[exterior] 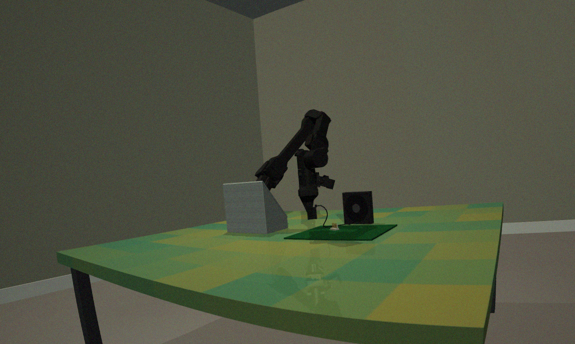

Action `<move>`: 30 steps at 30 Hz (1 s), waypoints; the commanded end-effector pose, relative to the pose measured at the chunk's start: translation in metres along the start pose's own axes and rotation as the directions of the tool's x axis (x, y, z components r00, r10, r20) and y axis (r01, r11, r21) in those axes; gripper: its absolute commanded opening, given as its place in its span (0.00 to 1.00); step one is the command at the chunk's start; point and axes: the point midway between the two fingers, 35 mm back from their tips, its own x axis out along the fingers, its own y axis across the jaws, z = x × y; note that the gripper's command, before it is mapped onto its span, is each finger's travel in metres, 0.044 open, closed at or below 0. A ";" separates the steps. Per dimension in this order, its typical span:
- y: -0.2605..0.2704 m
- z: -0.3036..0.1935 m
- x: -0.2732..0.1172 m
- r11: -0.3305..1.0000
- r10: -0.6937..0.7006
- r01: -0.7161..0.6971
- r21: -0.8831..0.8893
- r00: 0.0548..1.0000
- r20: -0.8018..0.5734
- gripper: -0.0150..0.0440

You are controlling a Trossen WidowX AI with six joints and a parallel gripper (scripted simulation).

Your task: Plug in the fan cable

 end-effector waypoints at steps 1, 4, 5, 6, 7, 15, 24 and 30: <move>0.000 0.004 -0.002 0.995 -0.007 0.006 -0.098 1.000 -0.003 0.25; 0.001 0.008 -0.002 0.980 -0.007 0.007 -0.201 1.000 -0.003 0.25; 0.001 0.010 -0.002 0.972 -0.008 0.007 -0.234 1.000 -0.003 0.25; 0.001 0.011 -0.002 0.963 -0.008 0.007 -0.268 1.000 -0.003 0.25; 0.001 0.012 -0.002 0.954 -0.008 0.007 -0.301 1.000 -0.003 0.25; 0.004 0.023 -0.002 0.835 -0.009 0.006 -0.551 1.000 -0.003 0.25; 0.008 0.035 -0.002 0.625 -0.010 0.004 -0.781 1.000 -0.003 0.25; 0.011 0.043 -0.002 0.450 -0.010 0.002 -0.893 1.000 -0.003 0.25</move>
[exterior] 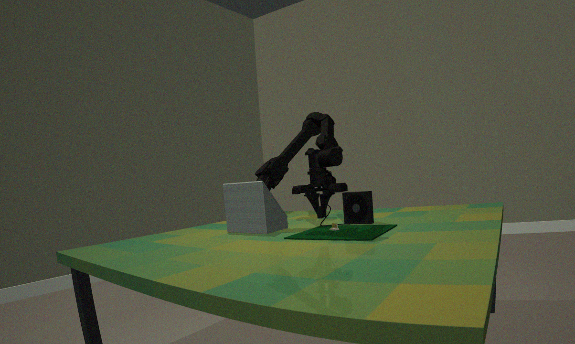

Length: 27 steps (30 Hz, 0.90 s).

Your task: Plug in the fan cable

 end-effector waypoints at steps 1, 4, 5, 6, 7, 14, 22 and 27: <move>-0.005 0.006 -0.002 0.993 -0.009 0.009 -0.122 1.000 0.003 0.25; -0.008 0.009 -0.002 0.975 -0.009 0.010 -0.224 1.000 0.003 0.25; -0.008 0.010 -0.002 0.966 -0.009 0.010 -0.258 1.000 0.003 0.25; -0.009 0.012 -0.002 0.957 -0.009 0.010 -0.291 1.000 0.003 0.25; -0.010 0.013 -0.002 0.946 -0.009 0.010 -0.324 1.000 0.003 0.25; -0.016 0.021 -0.002 0.840 -0.009 0.010 -0.543 1.000 0.005 0.25; -0.022 0.032 -0.001 0.659 -0.009 0.012 -0.752 1.000 0.008 0.25; -0.025 0.038 -0.001 0.518 -0.008 0.013 -0.855 1.000 0.010 0.25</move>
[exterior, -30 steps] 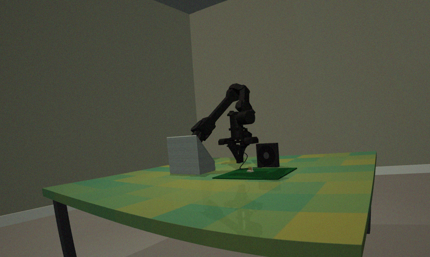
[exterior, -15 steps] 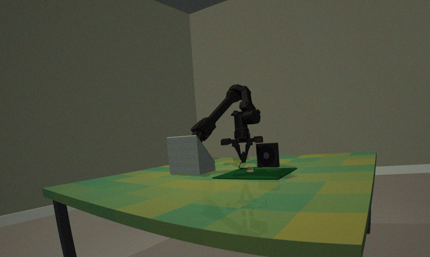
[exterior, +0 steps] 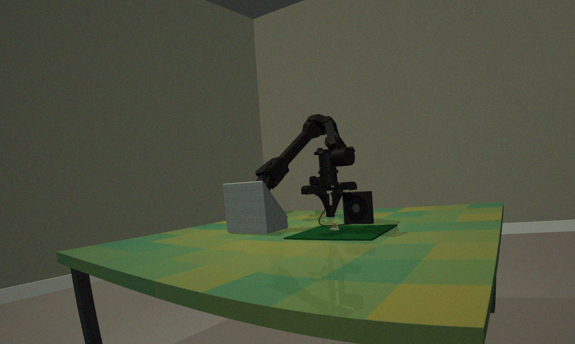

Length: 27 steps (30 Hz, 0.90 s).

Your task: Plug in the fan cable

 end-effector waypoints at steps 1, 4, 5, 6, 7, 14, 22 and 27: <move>-0.008 0.001 -0.002 0.993 -0.009 0.008 -0.116 1.000 -0.004 0.25; -0.009 0.001 -0.001 0.990 -0.009 0.008 -0.139 1.000 -0.004 0.25; -0.009 0.001 -0.001 0.990 -0.009 0.008 -0.139 1.000 -0.004 0.25; -0.009 0.001 -0.001 0.990 -0.009 0.008 -0.139 1.000 -0.004 0.25; -0.009 0.001 -0.001 0.990 -0.009 0.008 -0.139 1.000 -0.004 0.25; -0.011 -0.004 -0.003 0.989 -0.009 0.008 -0.148 1.000 -0.004 0.25; -0.010 -0.005 -0.003 0.990 -0.009 0.008 -0.143 1.000 -0.004 0.25; -0.010 -0.005 -0.003 0.990 -0.009 0.008 -0.143 1.000 -0.004 0.25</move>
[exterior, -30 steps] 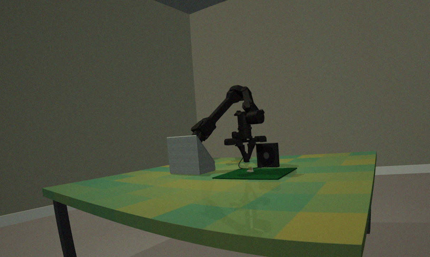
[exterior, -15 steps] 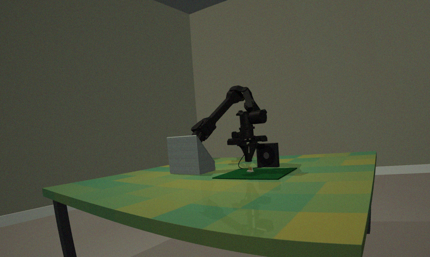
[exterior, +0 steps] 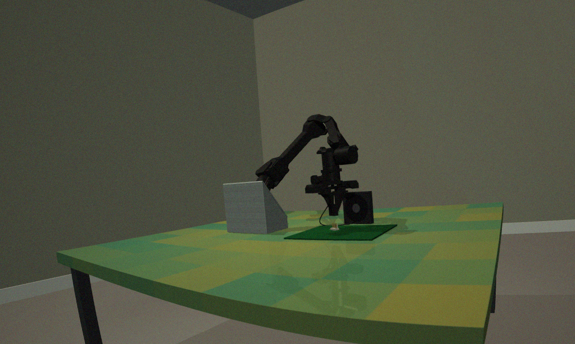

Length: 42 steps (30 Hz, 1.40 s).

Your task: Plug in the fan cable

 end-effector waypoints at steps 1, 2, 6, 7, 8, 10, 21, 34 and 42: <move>0.000 0.000 0.003 1.000 -0.004 0.004 0.002 1.000 0.004 0.25; 0.000 0.000 0.007 1.000 -0.004 0.004 0.003 1.000 0.004 0.25; 0.000 0.000 0.023 1.000 -0.004 0.004 0.005 1.000 0.004 0.25; 0.000 0.000 0.023 1.000 -0.004 0.004 0.005 1.000 0.004 0.25; 0.000 0.000 0.023 1.000 -0.004 0.004 0.005 1.000 0.004 0.25; 0.000 0.000 0.023 1.000 -0.004 0.004 0.005 1.000 0.004 0.25; 0.000 0.000 0.023 1.000 -0.004 0.004 0.005 1.000 0.004 0.25; 0.000 0.000 0.026 1.000 -0.005 0.005 0.009 1.000 0.004 0.25; 0.000 0.000 0.028 1.000 -0.005 0.005 0.010 1.000 0.004 0.25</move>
